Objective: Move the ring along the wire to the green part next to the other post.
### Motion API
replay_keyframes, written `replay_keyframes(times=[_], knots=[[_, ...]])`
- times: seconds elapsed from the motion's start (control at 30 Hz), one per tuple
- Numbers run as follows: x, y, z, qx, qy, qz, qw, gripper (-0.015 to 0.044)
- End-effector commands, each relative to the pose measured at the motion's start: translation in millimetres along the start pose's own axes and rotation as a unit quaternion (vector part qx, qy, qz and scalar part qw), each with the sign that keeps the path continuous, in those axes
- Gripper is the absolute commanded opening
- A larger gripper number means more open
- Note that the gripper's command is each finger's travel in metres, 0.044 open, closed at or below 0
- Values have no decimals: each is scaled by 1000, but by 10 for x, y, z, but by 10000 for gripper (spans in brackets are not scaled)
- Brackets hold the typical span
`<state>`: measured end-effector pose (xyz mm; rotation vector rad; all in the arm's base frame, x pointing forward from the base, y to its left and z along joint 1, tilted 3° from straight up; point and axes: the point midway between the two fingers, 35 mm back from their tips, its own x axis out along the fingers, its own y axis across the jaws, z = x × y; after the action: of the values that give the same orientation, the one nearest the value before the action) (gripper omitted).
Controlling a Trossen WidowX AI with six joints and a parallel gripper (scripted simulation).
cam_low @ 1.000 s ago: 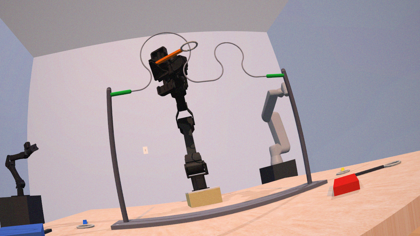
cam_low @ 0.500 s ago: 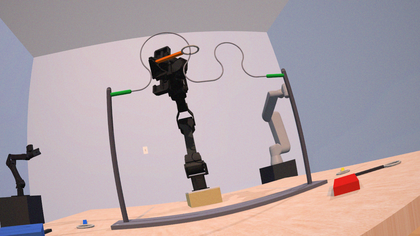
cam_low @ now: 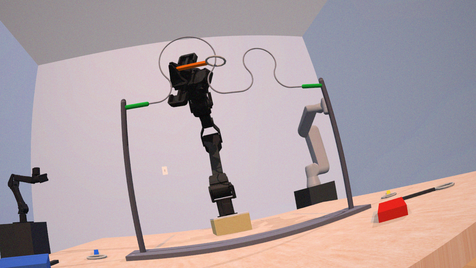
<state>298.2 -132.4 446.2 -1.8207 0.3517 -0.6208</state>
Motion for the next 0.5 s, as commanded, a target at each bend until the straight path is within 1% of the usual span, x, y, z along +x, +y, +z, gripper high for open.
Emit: replay_keyframes(times=[0.0, 0.47], knots=[[1, -25, -3, -25, -4, -15, 1000, -150], [4, -75, 2, -97, -12, -56, 994, -150]])
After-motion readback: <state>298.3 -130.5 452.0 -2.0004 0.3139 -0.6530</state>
